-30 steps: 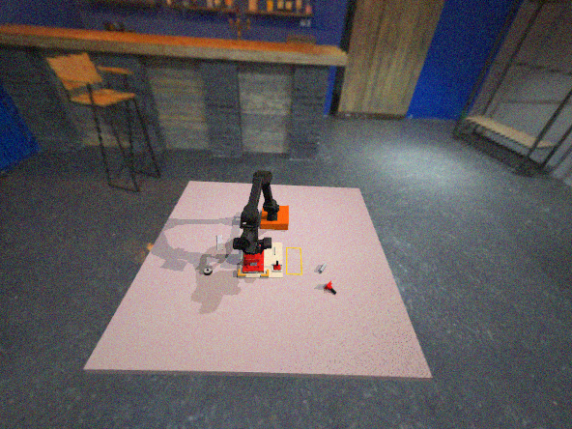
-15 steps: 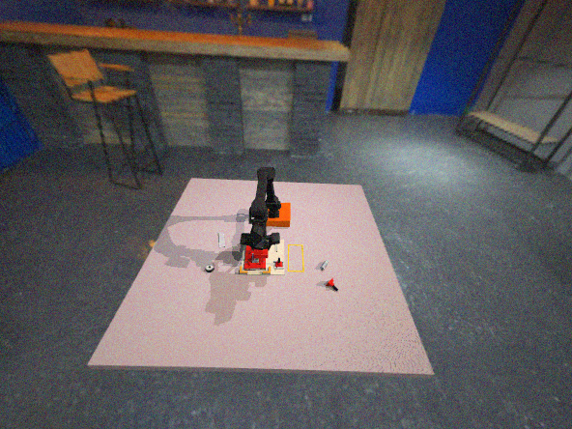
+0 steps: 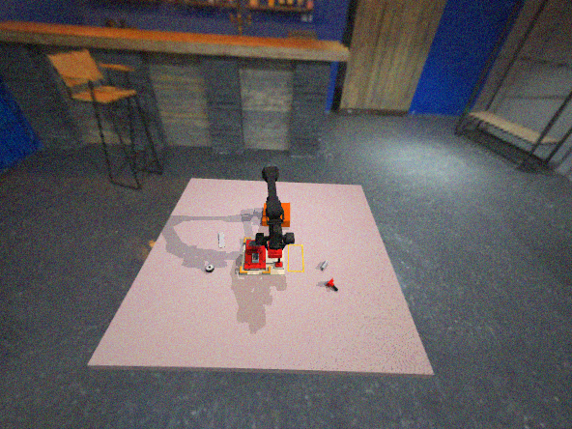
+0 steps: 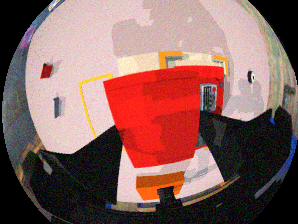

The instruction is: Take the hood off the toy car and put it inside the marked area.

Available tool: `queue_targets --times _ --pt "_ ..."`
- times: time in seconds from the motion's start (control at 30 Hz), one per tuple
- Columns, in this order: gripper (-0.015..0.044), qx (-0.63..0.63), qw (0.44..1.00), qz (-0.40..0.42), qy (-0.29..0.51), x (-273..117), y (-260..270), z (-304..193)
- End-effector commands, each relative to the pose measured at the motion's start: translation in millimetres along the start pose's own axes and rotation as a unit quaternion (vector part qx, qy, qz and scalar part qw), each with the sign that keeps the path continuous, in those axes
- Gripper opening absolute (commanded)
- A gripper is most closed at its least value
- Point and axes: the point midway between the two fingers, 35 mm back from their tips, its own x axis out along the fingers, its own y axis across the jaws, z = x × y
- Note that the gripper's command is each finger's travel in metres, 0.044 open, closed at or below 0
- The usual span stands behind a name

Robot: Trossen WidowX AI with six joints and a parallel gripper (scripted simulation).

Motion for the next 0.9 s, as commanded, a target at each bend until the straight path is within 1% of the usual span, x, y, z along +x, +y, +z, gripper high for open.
queue_targets --times 0.0,0.73,0.87 --pt "0.0 0.001 1.0 -0.001 0.003 0.5 17.9 -3.8" --pt "0.0 0.003 1.0 0.002 0.001 -3.7 111.3 -30.5" --pt "0.0 0.002 1.0 0.002 0.001 -3.9 116.7 -33.0"
